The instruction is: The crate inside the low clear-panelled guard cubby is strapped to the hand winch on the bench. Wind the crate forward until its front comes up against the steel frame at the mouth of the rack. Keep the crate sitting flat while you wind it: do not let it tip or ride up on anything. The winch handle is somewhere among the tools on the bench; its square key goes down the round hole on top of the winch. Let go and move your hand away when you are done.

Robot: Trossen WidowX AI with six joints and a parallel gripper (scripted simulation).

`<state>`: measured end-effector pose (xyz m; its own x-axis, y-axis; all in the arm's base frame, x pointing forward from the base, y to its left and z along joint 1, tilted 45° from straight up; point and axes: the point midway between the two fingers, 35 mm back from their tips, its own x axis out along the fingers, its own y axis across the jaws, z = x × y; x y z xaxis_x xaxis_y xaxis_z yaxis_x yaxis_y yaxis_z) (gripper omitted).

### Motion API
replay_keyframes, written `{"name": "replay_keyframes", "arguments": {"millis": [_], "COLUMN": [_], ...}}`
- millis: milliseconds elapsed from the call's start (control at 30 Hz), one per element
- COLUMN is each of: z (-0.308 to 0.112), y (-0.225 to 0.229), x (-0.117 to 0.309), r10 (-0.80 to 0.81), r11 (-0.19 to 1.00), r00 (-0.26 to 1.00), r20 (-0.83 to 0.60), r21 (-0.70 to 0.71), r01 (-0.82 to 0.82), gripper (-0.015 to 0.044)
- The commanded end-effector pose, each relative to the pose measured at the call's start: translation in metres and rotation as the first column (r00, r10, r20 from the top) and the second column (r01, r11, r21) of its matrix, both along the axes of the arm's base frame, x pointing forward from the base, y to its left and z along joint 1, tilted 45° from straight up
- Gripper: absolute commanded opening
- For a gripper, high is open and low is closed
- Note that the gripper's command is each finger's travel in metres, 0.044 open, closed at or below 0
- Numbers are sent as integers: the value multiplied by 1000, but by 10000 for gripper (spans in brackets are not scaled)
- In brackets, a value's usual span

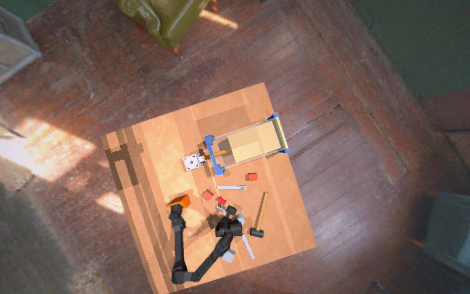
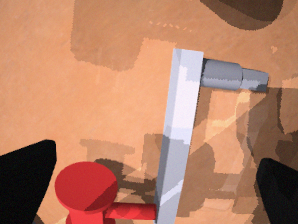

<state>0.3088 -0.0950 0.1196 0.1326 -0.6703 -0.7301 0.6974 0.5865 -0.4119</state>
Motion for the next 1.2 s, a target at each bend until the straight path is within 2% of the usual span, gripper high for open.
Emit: {"name": "replay_keyframes", "arguments": {"millis": [0,200,567,1167], "z": [-9,-11,-40,-51], "y": [4,2,-27,-39], "x": [-14,-14,-16,-15], "r10": [-39,-39,-40,-40], "r11": [998,998,998,998], "r00": [998,998,998,998], "r20": [-38,-38,-38,-38], "r21": [-41,-40,-43,-44], "r01": [38,38,38,38], "gripper": [440,440,440,440]}}
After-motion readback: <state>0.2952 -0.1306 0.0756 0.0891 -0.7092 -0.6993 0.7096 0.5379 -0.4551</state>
